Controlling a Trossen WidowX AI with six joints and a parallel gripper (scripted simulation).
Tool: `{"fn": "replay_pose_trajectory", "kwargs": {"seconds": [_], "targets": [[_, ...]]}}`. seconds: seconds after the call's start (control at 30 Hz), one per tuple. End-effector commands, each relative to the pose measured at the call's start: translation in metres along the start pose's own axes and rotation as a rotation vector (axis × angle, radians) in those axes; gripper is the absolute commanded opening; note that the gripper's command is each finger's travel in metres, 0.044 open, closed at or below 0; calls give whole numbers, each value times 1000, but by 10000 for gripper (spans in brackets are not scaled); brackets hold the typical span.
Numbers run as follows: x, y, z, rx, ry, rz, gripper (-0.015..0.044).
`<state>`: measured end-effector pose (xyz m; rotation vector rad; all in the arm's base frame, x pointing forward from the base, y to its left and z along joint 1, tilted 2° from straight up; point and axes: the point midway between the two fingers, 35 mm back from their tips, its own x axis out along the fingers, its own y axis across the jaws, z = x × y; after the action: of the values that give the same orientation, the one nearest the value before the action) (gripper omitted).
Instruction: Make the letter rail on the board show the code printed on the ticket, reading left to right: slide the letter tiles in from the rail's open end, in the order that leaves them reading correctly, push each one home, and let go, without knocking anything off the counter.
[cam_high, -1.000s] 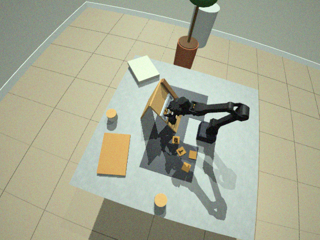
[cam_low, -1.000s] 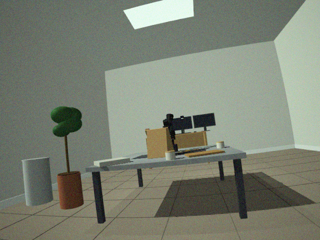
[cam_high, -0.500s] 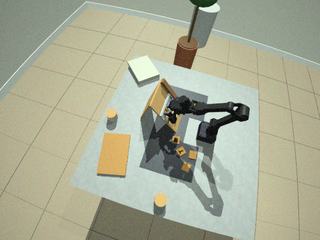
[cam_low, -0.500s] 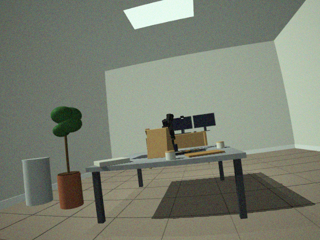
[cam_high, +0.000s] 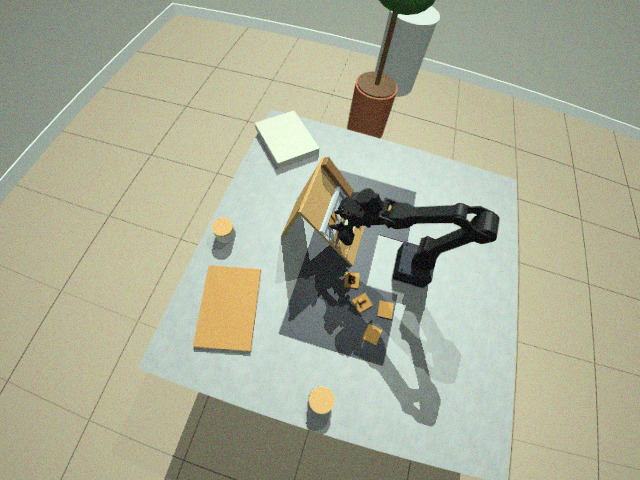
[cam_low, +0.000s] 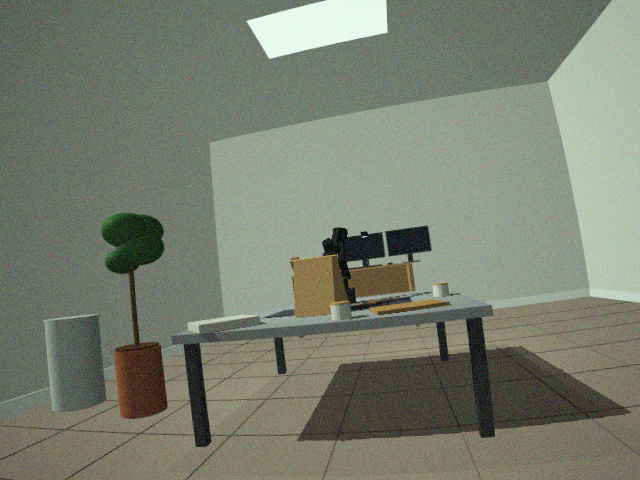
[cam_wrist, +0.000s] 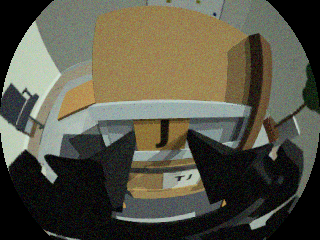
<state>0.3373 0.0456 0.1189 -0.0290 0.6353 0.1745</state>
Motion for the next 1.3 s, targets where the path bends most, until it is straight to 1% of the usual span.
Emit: {"fn": "replay_pose_trajectory", "kwargs": {"seconds": [0.0,1.27], "targets": [[1,-2,-1,-3,1,3,0],[1,-22,-1,-5,2,2,0]]}}
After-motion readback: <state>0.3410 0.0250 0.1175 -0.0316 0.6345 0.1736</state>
